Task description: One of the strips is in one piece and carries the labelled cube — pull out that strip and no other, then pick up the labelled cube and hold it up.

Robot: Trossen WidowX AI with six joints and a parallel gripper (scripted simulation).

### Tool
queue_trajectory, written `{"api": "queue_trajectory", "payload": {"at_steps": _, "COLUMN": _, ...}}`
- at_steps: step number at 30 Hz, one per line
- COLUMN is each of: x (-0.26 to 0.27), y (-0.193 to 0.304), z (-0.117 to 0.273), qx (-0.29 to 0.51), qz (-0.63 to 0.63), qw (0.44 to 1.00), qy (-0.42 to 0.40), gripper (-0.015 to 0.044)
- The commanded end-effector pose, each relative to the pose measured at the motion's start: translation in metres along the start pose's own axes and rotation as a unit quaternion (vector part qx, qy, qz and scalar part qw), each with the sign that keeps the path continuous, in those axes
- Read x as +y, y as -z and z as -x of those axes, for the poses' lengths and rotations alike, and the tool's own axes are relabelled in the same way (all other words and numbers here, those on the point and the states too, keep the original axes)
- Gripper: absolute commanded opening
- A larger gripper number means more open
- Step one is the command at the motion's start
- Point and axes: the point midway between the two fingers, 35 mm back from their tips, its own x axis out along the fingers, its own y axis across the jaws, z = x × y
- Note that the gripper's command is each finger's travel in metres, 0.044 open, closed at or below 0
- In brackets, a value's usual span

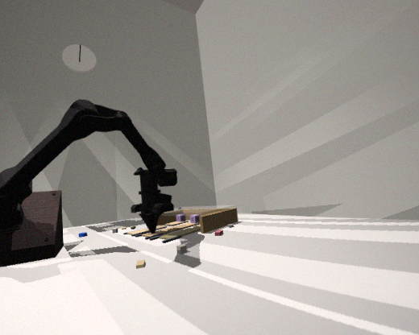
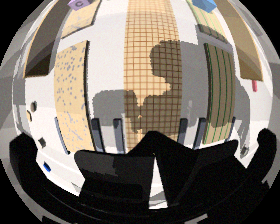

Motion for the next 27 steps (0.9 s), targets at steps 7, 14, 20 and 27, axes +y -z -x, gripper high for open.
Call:
{"api": "queue_trajectory", "payload": {"at_steps": 7, "x": -0.0007, "y": -0.0002, "z": -0.0023, "qx": 0.001, "qz": 0.002, "qw": 1.0, "qy": 0.002, "gripper": 0.0}}
{"api": "queue_trajectory", "payload": {"at_steps": 14, "x": -0.0007, "y": -0.0005, "z": -0.003, "qx": 0.001, "qz": 0.002, "qw": 1.0, "qy": 0.002, "gripper": 0.0}}
{"api": "queue_trajectory", "payload": {"at_steps": 20, "x": -0.0007, "y": -0.0008, "z": -0.0036, "qx": 0.001, "qz": 0.002, "qw": 1.0, "qy": 0.002, "gripper": 0.0}}
{"api": "queue_trajectory", "payload": {"at_steps": 27, "x": -0.0007, "y": -0.0012, "z": -0.0043, "qx": 0.001, "qz": 0.002, "qw": 1.0, "qy": 0.002, "gripper": 0.0}}
